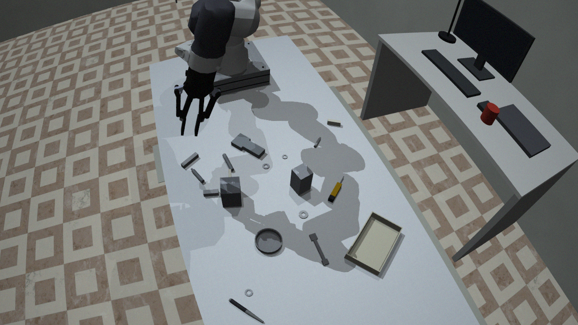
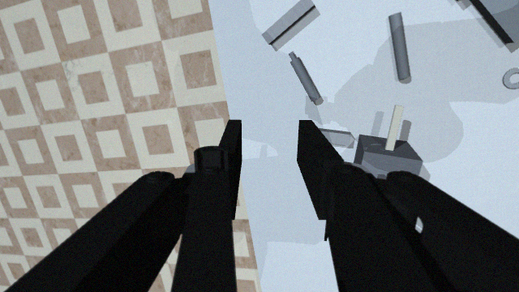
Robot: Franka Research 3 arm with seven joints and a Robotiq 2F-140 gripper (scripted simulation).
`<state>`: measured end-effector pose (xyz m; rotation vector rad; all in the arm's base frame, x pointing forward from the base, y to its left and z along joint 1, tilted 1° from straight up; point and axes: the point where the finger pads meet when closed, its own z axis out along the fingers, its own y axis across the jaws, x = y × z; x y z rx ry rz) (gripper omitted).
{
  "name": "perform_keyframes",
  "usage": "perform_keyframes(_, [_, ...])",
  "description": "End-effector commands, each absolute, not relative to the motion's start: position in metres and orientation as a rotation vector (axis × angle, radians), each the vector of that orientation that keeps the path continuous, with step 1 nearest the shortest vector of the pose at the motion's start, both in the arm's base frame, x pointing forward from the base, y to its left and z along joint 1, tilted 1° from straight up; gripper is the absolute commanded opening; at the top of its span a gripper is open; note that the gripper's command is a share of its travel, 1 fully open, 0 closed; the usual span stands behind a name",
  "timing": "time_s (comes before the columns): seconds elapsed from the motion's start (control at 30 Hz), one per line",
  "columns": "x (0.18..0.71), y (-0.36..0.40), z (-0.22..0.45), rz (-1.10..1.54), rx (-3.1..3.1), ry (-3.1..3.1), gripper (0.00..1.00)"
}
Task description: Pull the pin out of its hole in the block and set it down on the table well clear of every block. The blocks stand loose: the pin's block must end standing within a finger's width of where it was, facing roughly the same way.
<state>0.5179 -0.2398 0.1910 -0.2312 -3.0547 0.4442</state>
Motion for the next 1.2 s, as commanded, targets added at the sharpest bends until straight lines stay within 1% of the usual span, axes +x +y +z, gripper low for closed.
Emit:
perform_keyframes(0.0, [0.518, -0.240, 0.191, 0.444, -0.231, -3.055, 0.31])
perform_keyframes(0.77, [0.519, -0.239, 0.190, 0.439, -0.232, -3.056, 0.31])
perform_keyframes(0.87, [0.526, -0.226, 0.174, 0.386, -0.241, -3.068, 0.31])
perform_keyframes(1.0, [0.544, -0.189, 0.133, 0.221, -0.283, -3.097, 0.31])
perform_keyframes(1.07, [0.544, -0.189, 0.133, 0.221, -0.283, -3.097, 0.31])
perform_keyframes(1.17, [0.555, -0.161, 0.106, 0.090, -0.328, -3.112, 0.31])
